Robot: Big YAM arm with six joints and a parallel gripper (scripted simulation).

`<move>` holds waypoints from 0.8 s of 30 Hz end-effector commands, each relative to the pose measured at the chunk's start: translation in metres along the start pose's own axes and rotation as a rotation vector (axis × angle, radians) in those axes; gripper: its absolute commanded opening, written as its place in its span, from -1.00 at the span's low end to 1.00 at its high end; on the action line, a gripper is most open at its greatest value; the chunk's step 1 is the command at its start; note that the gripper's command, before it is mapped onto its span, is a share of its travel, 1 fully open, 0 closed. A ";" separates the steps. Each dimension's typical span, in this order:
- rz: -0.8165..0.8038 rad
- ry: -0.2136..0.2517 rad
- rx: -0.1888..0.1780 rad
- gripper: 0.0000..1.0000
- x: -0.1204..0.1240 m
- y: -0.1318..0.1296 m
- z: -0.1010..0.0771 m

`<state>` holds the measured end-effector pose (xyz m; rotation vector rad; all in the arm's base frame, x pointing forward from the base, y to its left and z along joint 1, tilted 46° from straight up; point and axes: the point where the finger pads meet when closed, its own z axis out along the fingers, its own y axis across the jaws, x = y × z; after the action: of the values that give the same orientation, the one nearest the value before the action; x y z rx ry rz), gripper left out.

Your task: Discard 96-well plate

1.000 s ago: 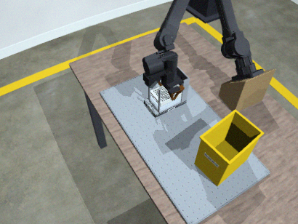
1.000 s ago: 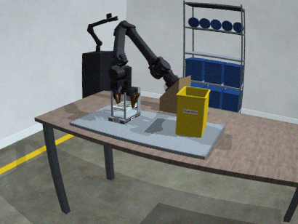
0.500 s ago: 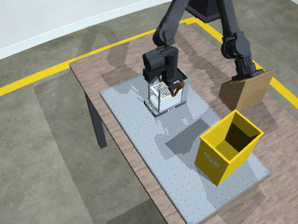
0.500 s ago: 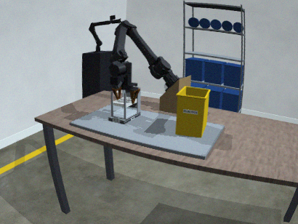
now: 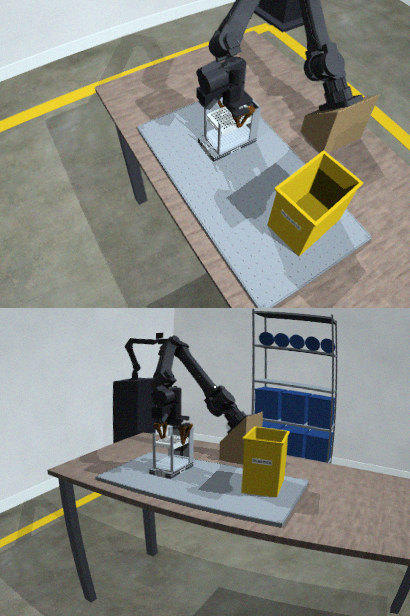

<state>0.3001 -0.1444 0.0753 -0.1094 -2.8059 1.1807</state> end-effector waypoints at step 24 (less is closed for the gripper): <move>0.039 -0.056 -0.006 -1.00 -0.018 -0.008 -0.060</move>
<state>0.3041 -0.1198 0.0994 -0.1095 -2.8043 1.1786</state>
